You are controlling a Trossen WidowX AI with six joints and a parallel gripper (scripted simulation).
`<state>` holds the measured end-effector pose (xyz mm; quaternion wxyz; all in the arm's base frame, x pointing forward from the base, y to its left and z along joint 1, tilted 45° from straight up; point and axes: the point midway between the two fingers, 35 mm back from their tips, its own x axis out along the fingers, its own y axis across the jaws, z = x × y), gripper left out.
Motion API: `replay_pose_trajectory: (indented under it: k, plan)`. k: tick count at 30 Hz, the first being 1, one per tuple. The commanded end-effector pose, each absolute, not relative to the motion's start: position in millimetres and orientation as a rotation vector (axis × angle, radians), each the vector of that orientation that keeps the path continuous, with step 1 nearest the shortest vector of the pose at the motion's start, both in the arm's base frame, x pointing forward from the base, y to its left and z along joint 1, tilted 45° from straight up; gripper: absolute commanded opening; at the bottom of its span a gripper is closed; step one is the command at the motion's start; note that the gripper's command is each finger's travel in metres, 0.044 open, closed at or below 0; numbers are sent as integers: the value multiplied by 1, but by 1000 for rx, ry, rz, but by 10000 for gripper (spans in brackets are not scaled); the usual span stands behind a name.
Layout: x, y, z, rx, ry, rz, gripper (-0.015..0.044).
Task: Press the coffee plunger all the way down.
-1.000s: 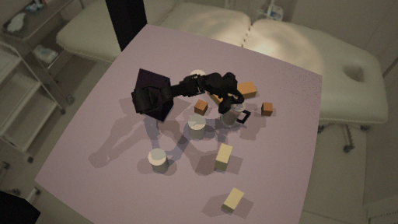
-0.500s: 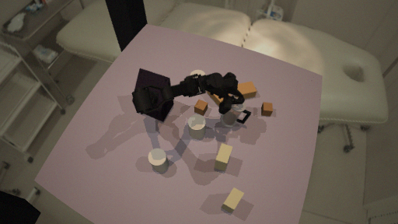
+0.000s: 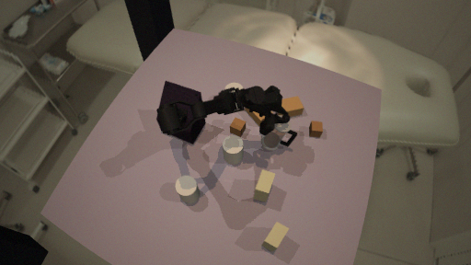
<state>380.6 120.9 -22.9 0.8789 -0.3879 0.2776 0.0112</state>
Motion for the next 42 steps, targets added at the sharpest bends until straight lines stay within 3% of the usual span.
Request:
replay_pose_trajectory:
  k: [1,42]
  plan:
    - [380,115,-28,-822,600,16,125]
    - [385,116,-29,-822,600,16,125]
